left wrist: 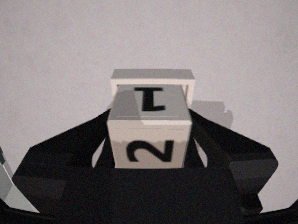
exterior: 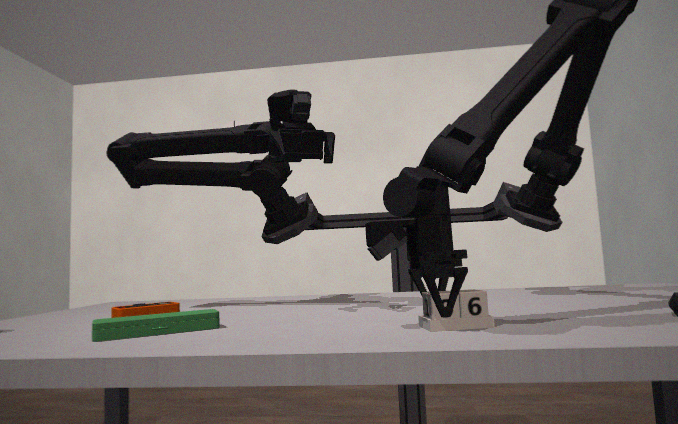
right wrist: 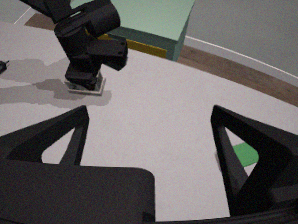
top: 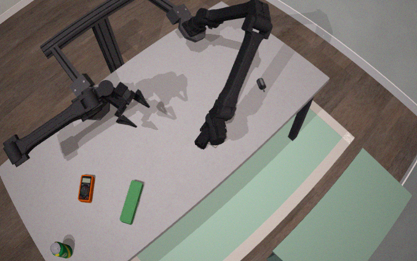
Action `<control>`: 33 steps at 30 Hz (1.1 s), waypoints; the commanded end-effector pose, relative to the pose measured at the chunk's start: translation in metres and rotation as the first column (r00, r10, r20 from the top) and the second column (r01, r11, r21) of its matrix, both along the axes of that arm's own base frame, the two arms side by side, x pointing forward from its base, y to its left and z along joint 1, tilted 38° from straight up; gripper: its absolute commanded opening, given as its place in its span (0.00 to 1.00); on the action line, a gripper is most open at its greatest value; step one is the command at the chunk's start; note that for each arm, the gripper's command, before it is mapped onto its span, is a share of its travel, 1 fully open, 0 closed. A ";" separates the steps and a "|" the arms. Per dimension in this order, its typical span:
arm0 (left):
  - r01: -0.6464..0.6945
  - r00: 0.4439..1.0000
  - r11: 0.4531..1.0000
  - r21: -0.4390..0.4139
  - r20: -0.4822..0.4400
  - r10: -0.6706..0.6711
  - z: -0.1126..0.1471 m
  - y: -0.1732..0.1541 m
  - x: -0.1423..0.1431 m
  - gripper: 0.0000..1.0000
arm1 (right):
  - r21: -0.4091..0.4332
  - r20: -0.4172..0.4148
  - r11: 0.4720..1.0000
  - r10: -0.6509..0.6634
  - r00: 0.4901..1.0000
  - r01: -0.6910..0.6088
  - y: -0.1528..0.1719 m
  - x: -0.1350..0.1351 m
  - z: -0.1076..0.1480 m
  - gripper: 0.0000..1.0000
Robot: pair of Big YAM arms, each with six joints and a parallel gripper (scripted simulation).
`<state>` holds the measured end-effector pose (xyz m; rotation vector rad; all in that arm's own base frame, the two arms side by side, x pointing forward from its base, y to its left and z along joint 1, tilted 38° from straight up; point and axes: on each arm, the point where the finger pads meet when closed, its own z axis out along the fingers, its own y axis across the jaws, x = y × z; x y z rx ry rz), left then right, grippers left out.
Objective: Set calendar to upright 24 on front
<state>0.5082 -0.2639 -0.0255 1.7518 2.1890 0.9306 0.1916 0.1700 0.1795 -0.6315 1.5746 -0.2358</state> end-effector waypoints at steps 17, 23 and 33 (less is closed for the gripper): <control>0.016 0.999 0.999 -0.035 0.042 -0.015 0.029 -0.026 0.003 0.40 | 0.004 0.000 1.000 -0.001 1.000 0.001 0.001 0.000 0.003 1.00; 0.013 0.999 0.999 -0.037 0.045 -0.011 0.026 -0.025 -0.003 0.69 | 0.004 0.000 1.000 -0.001 1.000 0.001 0.001 0.000 0.003 1.00; 0.015 0.998 0.998 -0.057 0.067 -0.011 0.031 -0.032 -0.015 0.69 | 0.004 0.000 1.000 -0.001 1.000 0.001 0.001 0.000 0.003 1.00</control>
